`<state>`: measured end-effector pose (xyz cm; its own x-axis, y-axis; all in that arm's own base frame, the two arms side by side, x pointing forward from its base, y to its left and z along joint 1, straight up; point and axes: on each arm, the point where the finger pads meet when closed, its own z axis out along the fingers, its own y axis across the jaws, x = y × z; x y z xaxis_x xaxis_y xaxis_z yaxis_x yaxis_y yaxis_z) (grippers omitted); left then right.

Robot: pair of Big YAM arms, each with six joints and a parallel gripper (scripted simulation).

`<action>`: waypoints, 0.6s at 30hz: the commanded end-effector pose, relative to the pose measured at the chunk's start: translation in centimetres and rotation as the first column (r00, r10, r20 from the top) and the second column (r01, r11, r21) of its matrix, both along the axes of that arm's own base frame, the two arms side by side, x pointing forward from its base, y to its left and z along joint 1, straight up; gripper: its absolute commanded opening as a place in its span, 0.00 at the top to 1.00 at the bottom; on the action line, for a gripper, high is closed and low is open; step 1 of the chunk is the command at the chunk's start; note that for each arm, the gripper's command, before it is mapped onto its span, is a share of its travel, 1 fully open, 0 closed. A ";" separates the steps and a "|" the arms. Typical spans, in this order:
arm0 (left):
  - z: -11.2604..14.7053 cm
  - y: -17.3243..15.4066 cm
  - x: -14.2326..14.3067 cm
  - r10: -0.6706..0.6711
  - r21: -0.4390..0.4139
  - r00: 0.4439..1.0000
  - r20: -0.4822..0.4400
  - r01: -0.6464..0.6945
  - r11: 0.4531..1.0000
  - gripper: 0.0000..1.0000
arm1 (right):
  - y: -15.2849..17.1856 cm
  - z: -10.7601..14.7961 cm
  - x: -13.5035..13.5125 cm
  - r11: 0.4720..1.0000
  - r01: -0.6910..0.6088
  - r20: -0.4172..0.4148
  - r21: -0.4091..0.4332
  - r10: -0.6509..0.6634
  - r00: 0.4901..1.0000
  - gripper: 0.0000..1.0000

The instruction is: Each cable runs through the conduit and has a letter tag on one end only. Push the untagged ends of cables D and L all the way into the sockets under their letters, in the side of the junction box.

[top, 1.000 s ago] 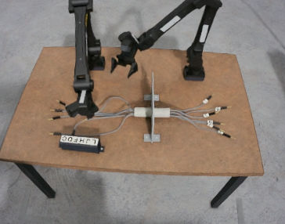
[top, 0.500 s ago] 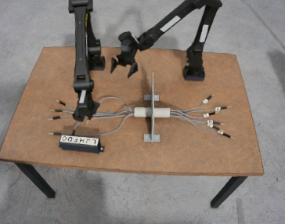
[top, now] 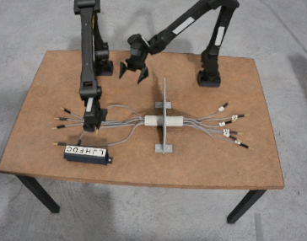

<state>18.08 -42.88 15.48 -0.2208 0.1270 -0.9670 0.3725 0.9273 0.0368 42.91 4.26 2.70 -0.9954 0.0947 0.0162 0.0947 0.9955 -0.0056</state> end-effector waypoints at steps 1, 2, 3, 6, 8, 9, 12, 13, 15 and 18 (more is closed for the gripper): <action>1.5 -1.1 0.0 0.004 -0.049 1.000 -0.001 -0.004 0.999 0.00 | 3.0 -0.1 3.8 1.000 0.006 0.041 0.010 -0.007 0.999 0.94; 1.5 -1.1 0.0 0.004 -0.049 1.000 -0.001 -0.004 0.999 0.00 | 3.5 -0.3 4.2 1.000 0.002 0.041 0.010 -0.003 0.999 0.94; 1.5 -1.1 0.0 0.004 -0.049 1.000 -0.001 -0.004 0.999 0.00 | 4.0 -0.5 4.5 1.000 -0.002 0.041 0.010 0.001 0.999 0.94; 1.5 -1.1 0.0 0.004 -0.049 1.000 -0.001 -0.004 0.999 0.00 | 4.8 -0.8 5.0 1.000 -0.014 0.033 0.008 0.013 0.999 0.94; 1.5 -1.1 0.0 0.004 -0.049 1.000 -0.001 -0.004 0.999 0.00 | 4.6 -0.9 5.2 1.000 -0.027 0.031 0.008 0.027 0.999 0.94; 1.5 -1.1 0.0 0.004 -0.049 1.000 -0.001 -0.004 0.999 0.00 | 4.6 -0.9 5.2 1.000 -0.027 0.031 0.008 0.027 0.999 0.94; 1.5 -1.1 0.0 0.004 -0.049 1.000 -0.001 -0.004 0.999 0.00 | 4.4 0.0 5.4 1.000 -0.025 0.050 0.010 0.025 0.998 0.94; 1.5 -1.1 0.0 0.004 -0.049 1.000 -0.001 -0.004 0.999 0.00 | 3.9 0.0 5.5 1.000 -0.015 0.041 0.009 0.014 0.999 0.94; 1.5 -1.1 0.0 0.004 -0.049 1.000 -0.001 -0.004 0.999 0.00 | 3.8 -0.9 5.6 1.000 -0.016 0.021 0.006 0.016 1.000 0.94; 1.5 -1.1 0.0 0.004 -0.049 1.000 -0.001 -0.004 0.999 0.00 | 3.8 -0.9 6.3 1.000 -0.026 0.021 0.006 0.026 0.999 0.94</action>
